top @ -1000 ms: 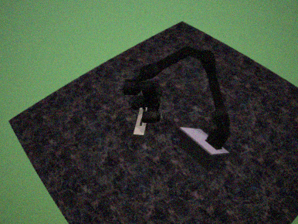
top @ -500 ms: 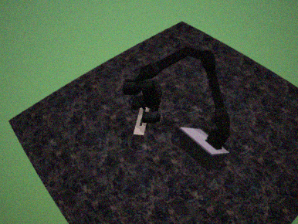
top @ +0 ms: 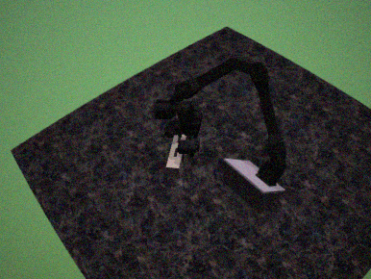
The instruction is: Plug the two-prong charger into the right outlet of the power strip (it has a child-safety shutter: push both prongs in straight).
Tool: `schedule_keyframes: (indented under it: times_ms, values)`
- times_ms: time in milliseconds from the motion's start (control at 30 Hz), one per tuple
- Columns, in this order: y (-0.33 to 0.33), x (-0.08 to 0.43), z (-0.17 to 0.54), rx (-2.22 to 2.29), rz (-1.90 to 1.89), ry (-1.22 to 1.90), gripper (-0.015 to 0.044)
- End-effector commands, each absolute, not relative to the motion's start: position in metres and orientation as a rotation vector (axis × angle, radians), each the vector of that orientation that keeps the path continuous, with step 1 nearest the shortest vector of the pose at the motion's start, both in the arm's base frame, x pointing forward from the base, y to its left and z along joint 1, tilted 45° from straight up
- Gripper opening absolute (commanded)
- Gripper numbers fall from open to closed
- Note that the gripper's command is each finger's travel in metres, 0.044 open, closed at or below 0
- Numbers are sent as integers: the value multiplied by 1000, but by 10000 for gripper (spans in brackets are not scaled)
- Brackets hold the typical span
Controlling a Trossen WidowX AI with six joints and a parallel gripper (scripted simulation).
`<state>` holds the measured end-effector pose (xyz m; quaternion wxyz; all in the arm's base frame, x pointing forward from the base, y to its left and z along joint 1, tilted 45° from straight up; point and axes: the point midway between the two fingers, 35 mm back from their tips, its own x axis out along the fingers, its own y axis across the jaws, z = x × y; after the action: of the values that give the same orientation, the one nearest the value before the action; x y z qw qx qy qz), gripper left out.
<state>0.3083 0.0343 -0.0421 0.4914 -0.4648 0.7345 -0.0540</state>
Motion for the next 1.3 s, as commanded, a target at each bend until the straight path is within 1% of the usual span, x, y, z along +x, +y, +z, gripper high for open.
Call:
schedule_keyframes:
  times_ms: [0, 1267]
  values:
    - [34, 309, -39, -1124, -131, 1773, 440]
    - [25, 292, -30, -1119, -130, 1764, 440]
